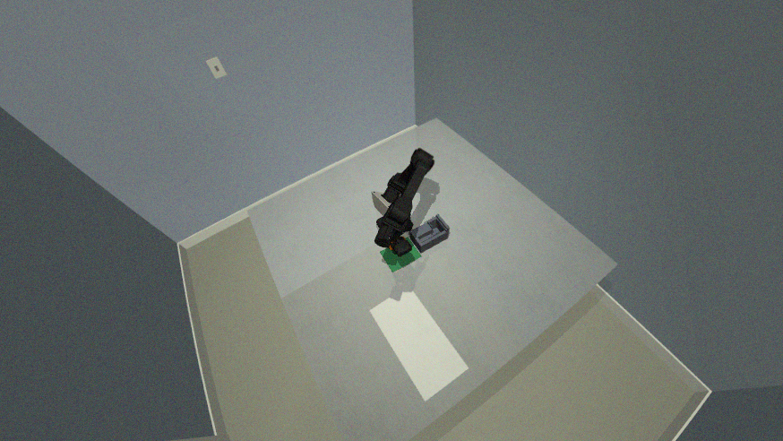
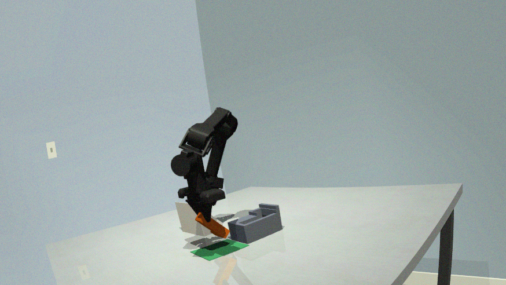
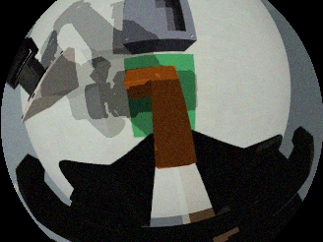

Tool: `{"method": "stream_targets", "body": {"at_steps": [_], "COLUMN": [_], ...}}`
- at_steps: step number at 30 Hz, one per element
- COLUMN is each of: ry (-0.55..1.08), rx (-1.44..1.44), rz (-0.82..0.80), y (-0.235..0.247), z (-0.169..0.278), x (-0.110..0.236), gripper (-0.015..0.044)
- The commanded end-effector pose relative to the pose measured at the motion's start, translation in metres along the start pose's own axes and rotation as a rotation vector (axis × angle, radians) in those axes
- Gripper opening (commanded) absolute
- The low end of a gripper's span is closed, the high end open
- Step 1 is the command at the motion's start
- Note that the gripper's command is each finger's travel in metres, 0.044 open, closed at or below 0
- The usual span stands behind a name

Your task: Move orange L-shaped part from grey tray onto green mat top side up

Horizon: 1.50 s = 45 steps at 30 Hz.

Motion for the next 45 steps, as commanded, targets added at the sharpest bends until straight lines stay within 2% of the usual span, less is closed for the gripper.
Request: {"method": "stream_targets", "body": {"at_steps": [1,16,30,40,45], "ry": [-0.005,-0.006,-0.003,-0.003,-0.002], "rx": [-0.006,-0.005,-0.001,-0.001,-0.004], "rz": [-0.001,-0.001,-0.003,-0.003,-0.002], "y": [0.001,0.001,0.001,0.001,-0.002], "z": [0.000,-0.001,-0.001,0.000,0.001], "x": [-0.007,-0.030,-0.031,-0.029,0.010], "gripper": [0.0000,0.0000,0.0000,0.0263,0.0394]}}
Point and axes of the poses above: the point midway between the two fingers, 35 mm back from their tips, its own x axis back along the fingers, its own y axis across the jaws, z = x × y, the point moved 8 cm from there along x, back along the fingers, and after that the axes turned 12 degrees about -x, right-handed, at the moved point
